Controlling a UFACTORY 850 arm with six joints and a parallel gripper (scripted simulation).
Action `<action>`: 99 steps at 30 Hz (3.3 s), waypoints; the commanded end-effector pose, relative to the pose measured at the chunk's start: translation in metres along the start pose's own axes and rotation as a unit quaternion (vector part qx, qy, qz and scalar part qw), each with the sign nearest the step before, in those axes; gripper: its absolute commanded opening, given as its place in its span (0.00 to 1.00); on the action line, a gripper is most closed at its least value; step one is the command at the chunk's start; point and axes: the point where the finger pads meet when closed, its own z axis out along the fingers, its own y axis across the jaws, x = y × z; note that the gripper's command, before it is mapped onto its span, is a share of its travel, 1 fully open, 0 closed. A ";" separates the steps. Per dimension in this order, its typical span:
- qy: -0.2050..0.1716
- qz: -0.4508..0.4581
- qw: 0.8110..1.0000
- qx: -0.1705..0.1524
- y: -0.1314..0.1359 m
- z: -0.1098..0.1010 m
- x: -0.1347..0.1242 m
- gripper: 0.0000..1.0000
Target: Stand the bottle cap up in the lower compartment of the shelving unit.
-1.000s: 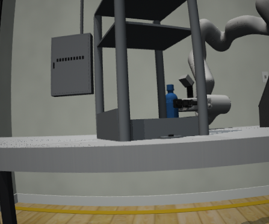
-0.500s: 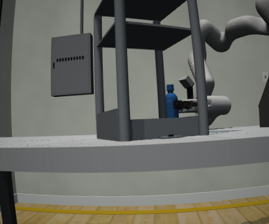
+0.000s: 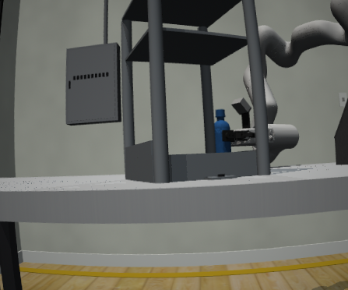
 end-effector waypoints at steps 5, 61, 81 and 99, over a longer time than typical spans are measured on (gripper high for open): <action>0.000 0.000 1.000 0.000 0.000 0.000 0.000 0.00; 0.000 0.000 1.000 0.000 0.000 0.000 0.055 0.00; 0.000 0.000 1.000 0.000 0.000 0.000 0.071 0.00; 0.000 0.000 1.000 0.000 0.000 0.025 0.071 0.00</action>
